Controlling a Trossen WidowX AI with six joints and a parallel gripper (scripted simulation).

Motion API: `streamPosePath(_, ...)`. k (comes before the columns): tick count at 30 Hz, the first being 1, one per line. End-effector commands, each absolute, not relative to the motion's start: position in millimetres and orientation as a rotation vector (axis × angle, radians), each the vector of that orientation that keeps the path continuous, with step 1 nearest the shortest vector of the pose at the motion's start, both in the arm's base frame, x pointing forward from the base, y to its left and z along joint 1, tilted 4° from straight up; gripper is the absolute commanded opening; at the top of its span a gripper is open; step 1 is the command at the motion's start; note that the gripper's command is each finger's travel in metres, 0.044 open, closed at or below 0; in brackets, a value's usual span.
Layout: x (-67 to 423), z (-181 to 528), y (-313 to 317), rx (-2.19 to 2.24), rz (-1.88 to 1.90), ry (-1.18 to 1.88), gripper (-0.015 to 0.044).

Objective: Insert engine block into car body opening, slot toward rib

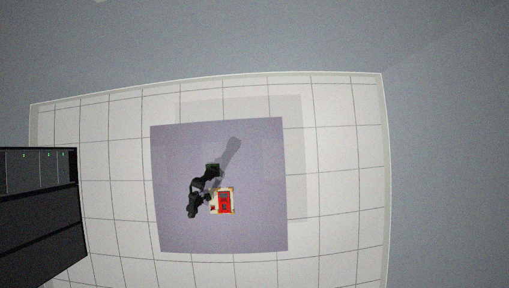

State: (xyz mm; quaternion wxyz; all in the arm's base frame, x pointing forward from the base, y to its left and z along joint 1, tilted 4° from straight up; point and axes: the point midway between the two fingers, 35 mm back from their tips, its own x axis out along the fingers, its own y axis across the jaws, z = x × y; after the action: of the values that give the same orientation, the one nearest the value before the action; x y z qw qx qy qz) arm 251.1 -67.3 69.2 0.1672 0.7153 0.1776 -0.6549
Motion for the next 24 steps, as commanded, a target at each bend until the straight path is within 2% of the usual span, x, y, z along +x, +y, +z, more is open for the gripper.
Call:
streamPosePath(1, 251.2, 69.5, -67.3, 1.99, -1.818, 0.564, 0.044)
streamPosePath(24, 250.8, 74.1, -67.4, 1.428, -1.282, 1.08, 0.044)
